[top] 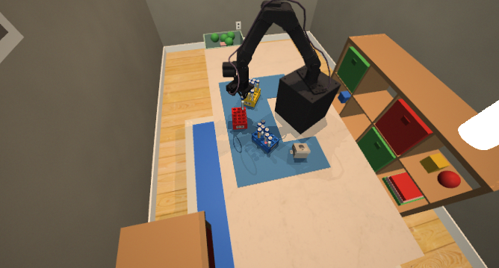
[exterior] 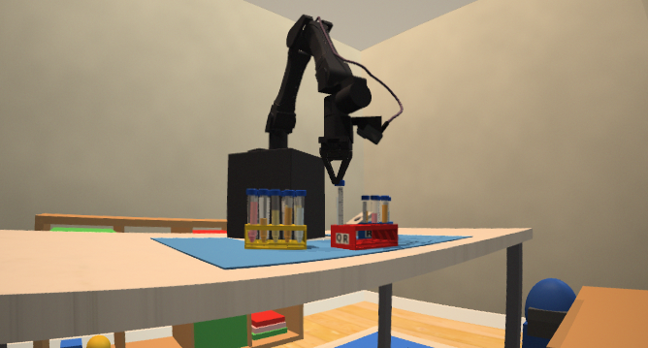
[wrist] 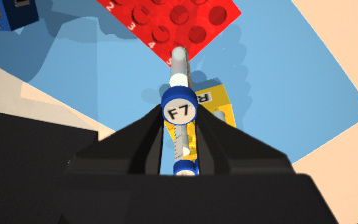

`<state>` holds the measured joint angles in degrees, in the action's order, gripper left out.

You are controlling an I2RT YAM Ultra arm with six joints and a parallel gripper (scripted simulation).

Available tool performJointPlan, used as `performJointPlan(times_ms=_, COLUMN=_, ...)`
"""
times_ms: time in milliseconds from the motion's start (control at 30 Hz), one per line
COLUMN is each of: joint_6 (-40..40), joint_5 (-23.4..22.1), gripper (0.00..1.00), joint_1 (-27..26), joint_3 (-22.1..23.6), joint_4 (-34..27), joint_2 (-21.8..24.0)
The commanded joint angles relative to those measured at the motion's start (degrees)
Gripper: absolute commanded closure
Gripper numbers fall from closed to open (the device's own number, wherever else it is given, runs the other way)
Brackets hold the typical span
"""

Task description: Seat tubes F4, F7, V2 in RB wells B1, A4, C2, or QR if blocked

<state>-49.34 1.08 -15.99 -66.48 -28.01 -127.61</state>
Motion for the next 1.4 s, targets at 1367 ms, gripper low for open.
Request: performJointPlan(times_ms=1367, joint_6=-0.6, joint_5=-0.4, gripper=1.00, joint_1=-0.9, joint_3=0.8, joint_4=3.8, joint_2=-3.8)
